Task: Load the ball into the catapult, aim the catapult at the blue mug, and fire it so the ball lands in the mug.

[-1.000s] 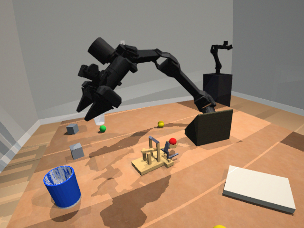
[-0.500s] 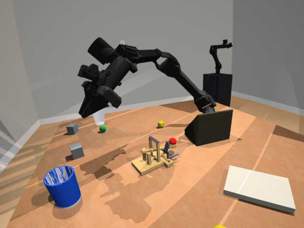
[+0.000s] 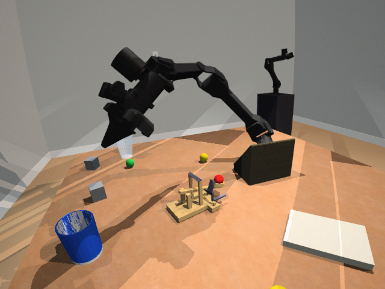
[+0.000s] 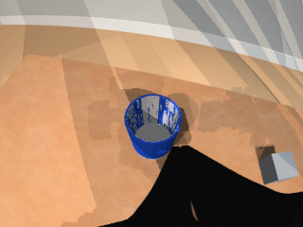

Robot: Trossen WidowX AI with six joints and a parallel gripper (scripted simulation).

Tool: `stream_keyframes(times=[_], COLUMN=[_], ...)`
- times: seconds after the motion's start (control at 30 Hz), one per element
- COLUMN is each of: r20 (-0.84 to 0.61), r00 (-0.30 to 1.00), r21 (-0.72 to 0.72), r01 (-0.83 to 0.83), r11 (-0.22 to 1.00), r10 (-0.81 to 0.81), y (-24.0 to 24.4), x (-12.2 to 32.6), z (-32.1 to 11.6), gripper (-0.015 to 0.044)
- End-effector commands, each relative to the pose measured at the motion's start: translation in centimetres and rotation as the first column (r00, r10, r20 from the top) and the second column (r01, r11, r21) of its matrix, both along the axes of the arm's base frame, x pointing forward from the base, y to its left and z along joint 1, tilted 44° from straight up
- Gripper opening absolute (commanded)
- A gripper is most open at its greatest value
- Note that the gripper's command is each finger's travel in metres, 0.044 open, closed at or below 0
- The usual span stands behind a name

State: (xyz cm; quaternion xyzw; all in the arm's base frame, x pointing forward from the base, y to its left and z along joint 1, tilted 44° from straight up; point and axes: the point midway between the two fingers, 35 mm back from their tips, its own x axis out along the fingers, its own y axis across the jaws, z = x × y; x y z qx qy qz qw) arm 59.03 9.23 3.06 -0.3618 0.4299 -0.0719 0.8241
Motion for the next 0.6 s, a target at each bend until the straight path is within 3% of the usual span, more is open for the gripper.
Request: stream_keyframes(times=[0.0, 0.57], r20=[-0.062, -0.495], r00=[0.998, 0.862], r21=[-0.043, -0.275], r01=[-0.022, -0.272], r11=[0.999, 0.922], r10=[0.02, 0.106], y=[0.5, 2.6], x=[-1.1, -10.4], z=[-1.3, -8.2], gripper=[0.0, 0.0])
